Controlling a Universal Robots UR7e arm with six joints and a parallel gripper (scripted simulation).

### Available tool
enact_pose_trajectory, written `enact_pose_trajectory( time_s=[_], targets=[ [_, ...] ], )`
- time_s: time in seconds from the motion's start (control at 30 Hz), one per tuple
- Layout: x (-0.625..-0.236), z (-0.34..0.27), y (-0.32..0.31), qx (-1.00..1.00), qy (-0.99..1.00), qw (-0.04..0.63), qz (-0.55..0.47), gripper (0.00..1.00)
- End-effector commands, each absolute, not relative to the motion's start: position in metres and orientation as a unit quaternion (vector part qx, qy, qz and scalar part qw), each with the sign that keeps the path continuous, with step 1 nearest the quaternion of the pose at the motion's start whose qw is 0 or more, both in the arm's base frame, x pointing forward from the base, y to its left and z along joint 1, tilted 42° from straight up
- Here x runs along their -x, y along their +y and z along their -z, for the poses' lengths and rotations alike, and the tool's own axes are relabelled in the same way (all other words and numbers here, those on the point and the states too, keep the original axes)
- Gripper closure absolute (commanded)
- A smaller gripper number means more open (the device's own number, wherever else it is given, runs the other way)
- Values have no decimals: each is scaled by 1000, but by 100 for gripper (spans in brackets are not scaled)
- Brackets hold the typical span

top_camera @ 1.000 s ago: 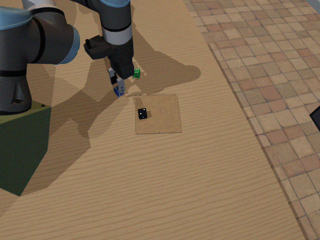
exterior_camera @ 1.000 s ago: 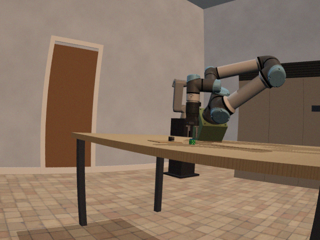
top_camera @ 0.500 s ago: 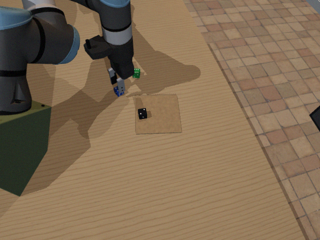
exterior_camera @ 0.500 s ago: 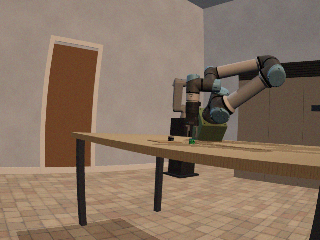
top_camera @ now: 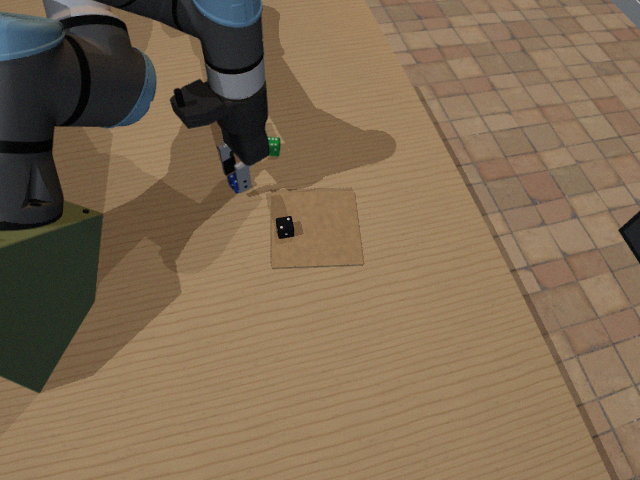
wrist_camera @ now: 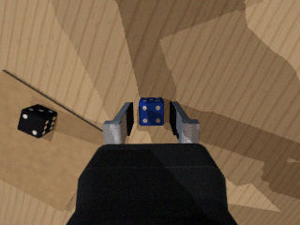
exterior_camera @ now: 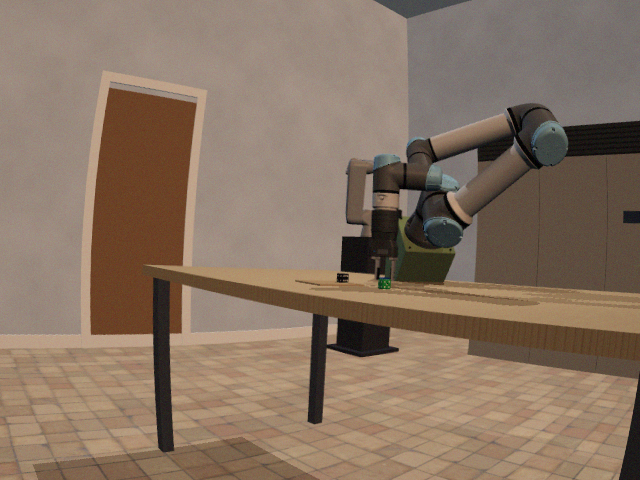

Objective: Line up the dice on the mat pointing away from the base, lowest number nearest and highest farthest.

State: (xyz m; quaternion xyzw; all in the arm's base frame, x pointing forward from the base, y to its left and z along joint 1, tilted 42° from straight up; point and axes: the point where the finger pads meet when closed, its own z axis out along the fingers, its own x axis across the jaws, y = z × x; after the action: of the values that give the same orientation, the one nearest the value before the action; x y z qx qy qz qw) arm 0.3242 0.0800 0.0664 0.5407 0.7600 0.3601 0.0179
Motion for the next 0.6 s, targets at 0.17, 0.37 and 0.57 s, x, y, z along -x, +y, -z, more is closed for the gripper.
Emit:
enact_pose_trajectory(
  time_s=[0.17,0.37,0.57],
  targets=[
    [-329,-58,86,-541,760,18,-360,21],
    [-331,-55,88,-541,760,18,-360,21],
    [-331,-55,88,-541,760,18,-360,21]
  ],
)
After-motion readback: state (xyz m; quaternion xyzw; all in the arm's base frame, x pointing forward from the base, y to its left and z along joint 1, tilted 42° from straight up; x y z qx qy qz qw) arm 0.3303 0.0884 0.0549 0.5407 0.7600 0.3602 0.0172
